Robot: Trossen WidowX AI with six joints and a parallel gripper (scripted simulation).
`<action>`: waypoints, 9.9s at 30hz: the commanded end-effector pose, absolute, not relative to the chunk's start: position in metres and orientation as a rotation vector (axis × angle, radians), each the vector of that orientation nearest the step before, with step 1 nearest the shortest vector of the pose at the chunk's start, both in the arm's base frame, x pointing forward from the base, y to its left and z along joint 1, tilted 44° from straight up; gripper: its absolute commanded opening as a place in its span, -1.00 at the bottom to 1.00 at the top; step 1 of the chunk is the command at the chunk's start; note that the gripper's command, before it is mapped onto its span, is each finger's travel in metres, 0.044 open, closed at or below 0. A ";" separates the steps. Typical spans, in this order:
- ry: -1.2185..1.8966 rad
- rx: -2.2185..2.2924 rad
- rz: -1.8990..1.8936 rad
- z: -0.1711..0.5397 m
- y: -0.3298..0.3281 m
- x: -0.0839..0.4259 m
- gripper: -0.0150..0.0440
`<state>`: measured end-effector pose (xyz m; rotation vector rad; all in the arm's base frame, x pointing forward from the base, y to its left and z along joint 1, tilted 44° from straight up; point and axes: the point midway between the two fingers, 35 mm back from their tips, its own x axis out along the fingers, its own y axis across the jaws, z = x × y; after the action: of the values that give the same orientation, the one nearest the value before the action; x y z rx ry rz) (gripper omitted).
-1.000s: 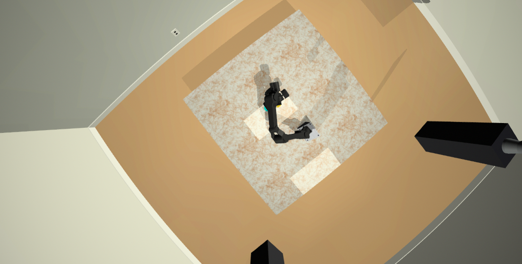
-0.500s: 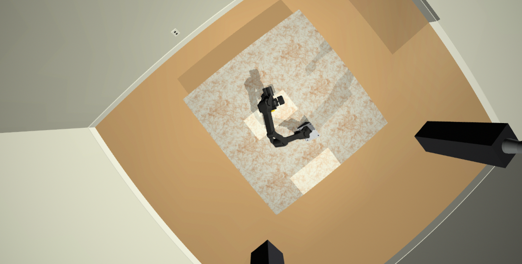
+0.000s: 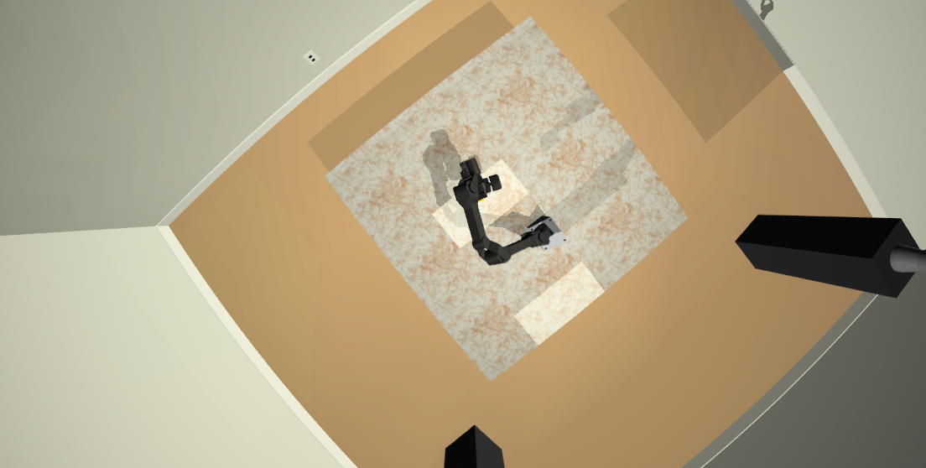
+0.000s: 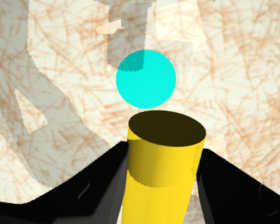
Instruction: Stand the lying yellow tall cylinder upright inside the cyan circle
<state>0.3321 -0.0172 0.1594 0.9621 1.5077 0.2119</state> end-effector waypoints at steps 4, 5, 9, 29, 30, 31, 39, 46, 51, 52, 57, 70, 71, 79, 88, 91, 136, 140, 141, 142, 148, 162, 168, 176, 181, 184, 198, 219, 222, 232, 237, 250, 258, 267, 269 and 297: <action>1.501 0.921 0.177 0.156 -0.016 0.330 -0.14; 1.500 0.915 0.173 0.155 -0.015 0.330 -0.14; 1.495 0.892 0.157 0.152 -0.014 0.330 -0.14; 1.458 0.788 0.073 0.140 -0.010 0.329 -0.14; 1.455 0.783 0.069 0.139 -0.010 0.329 -0.14; 1.453 0.778 0.065 0.139 -0.010 0.329 -0.14; 1.430 0.742 0.032 0.134 -0.009 0.329 -0.14; 1.408 0.711 0.003 0.131 -0.008 0.329 -0.14; 1.390 0.691 -0.018 0.129 -0.008 0.329 -0.14; 1.387 0.687 -0.022 0.129 -0.007 0.329 -0.14; 1.367 0.668 -0.042 0.127 -0.007 0.330 -0.14; 1.312 0.624 -0.092 0.123 -0.006 0.331 -0.14; 1.307 0.621 -0.096 0.123 -0.006 0.331 -0.14; 1.269 0.599 -0.126 0.121 -0.005 0.332 -0.14; 1.223 0.577 -0.159 0.120 -0.004 0.333 -0.14; 1.207 0.570 -0.169 0.119 -0.004 0.334 -0.14; 0.932 0.526 -0.306 0.123 -0.001 0.338 -0.14; 0.905 0.527 -0.316 0.124 0.000 0.338 -0.14; 0.898 0.527 -0.318 0.124 0.000 0.338 -0.14; 0.891 0.527 -0.321 0.124 0.000 0.338 -0.14; 0.850 0.531 -0.335 0.126 0.000 0.338 -0.14; 0.752 0.545 -0.364 0.130 0.001 0.337 -0.14; 0.710 0.554 -0.376 0.132 0.002 0.336 -0.14; 0.652 0.568 -0.390 0.135 0.002 0.335 -0.14; 0.616 0.579 -0.398 0.137 0.003 0.334 -0.14; 0.594 0.586 -0.402 0.139 0.003 0.333 -0.14; 0.492 0.623 -0.420 0.145 0.004 0.328 -0.14; 0.338 0.694 -0.440 0.154 0.004 0.319 -0.14; 0.316 0.706 -0.443 0.155 0.004 0.318 -0.14; 0.244 0.747 -0.449 0.159 0.004 0.312 -0.14; 0.207 0.769 -0.451 0.161 0.003 0.309 -0.14; 0.146 0.808 -0.454 0.165 0.003 0.303 -0.14; 0.146 0.808 -0.454 0.165 0.003 0.303 -0.14; 0.148 0.810 -0.455 0.159 0.008 0.306 -0.14; 0.150 0.811 -0.456 0.155 0.012 0.308 -0.14; 0.150 0.811 -0.454 0.098 0.066 0.313 -0.14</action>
<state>0.3139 0.0643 0.1012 0.8079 0.1591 -0.4482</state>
